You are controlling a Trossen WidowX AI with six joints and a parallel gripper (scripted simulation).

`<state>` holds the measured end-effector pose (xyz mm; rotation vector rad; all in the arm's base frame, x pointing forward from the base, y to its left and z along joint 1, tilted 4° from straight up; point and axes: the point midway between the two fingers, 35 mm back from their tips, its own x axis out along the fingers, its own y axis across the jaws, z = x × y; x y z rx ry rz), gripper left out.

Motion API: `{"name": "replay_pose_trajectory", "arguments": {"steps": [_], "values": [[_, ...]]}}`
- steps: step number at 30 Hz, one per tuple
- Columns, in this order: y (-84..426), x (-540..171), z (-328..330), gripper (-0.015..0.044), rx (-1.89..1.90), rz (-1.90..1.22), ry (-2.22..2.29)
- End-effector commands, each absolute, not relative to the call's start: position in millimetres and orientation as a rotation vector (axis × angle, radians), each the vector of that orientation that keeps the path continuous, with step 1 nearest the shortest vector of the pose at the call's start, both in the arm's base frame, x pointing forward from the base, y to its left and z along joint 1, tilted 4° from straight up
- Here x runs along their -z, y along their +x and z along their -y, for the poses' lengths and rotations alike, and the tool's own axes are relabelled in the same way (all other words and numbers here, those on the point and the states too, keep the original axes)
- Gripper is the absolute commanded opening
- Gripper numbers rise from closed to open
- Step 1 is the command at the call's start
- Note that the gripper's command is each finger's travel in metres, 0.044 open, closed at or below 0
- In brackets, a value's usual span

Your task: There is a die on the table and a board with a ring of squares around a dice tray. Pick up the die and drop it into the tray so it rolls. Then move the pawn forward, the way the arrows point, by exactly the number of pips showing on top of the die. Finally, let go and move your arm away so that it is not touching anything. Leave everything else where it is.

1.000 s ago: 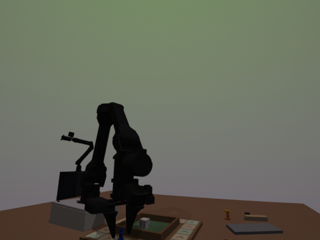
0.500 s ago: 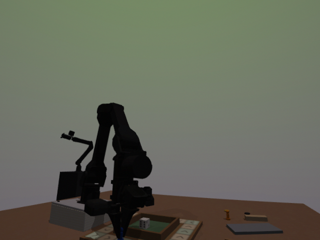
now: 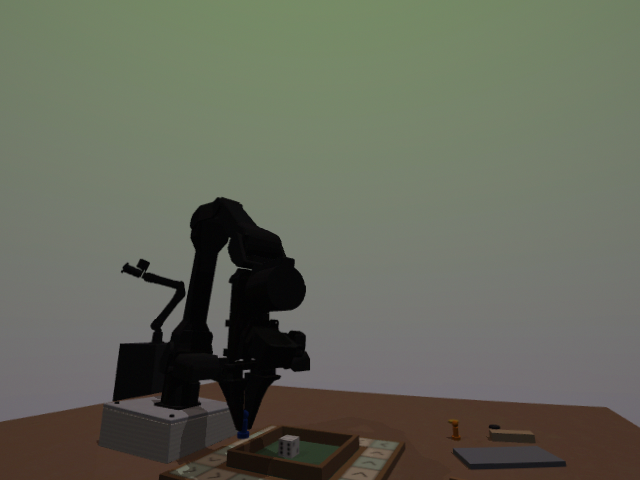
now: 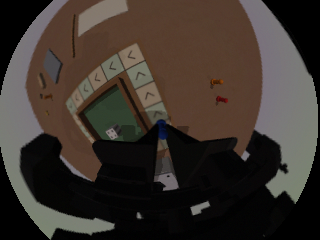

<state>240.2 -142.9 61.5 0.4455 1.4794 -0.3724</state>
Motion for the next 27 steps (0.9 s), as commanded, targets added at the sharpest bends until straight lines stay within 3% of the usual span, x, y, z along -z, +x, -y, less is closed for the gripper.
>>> {"name": "replay_pose_trajectory", "arguments": {"steps": [1,14,27], "values": [[238,-95,145,0.0000,0.372,-1.464,0.441],[230,-130,143,0.0000,0.372,-1.466,0.441],[296,-110,135,0.0000,0.369,-1.460,0.443]]}}
